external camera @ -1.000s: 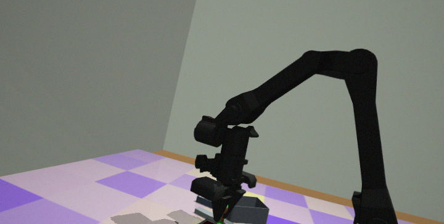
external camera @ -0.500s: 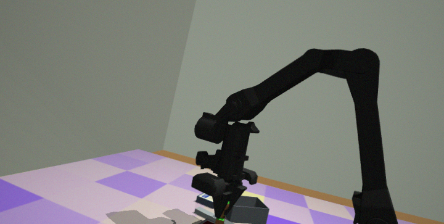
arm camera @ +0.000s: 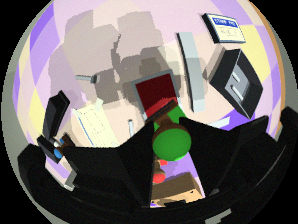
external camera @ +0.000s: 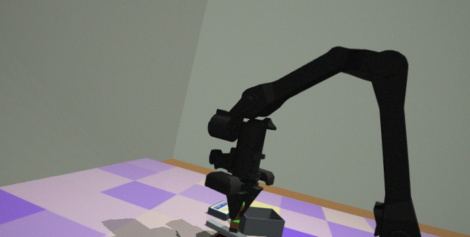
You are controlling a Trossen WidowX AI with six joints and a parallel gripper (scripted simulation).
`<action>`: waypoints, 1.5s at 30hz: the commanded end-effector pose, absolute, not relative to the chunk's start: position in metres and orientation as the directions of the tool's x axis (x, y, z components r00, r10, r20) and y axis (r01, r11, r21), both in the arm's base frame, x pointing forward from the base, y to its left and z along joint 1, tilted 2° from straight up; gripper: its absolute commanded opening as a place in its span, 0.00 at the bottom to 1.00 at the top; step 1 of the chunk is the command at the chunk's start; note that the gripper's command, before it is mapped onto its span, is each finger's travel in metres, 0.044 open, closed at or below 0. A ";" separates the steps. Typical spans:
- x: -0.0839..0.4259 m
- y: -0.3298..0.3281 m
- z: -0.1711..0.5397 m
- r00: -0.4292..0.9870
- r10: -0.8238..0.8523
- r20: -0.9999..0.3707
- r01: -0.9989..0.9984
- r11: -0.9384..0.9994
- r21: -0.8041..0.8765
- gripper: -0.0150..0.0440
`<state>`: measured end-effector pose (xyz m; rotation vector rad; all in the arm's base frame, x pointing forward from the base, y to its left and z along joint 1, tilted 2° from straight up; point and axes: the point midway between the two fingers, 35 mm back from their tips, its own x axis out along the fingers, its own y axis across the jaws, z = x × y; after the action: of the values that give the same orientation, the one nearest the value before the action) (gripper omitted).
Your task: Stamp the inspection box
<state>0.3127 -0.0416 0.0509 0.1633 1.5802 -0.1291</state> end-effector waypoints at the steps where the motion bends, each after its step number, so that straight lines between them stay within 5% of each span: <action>1: 0.314 -0.043 0.063 0.001 0.017 -1.000 0.182 0.983 0.017 0.25; 13: 0.313 -0.041 0.072 0.001 0.018 -1.000 0.159 0.987 0.018 0.25; 28: 0.321 0.006 0.073 0.009 0.024 -1.000 -0.347 0.938 0.019 0.25; 45: 0.321 0.062 0.076 0.015 0.033 -0.999 -0.810 0.587 0.007 0.25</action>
<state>0.3218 0.0498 0.0757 -0.6249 1.4463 0.6543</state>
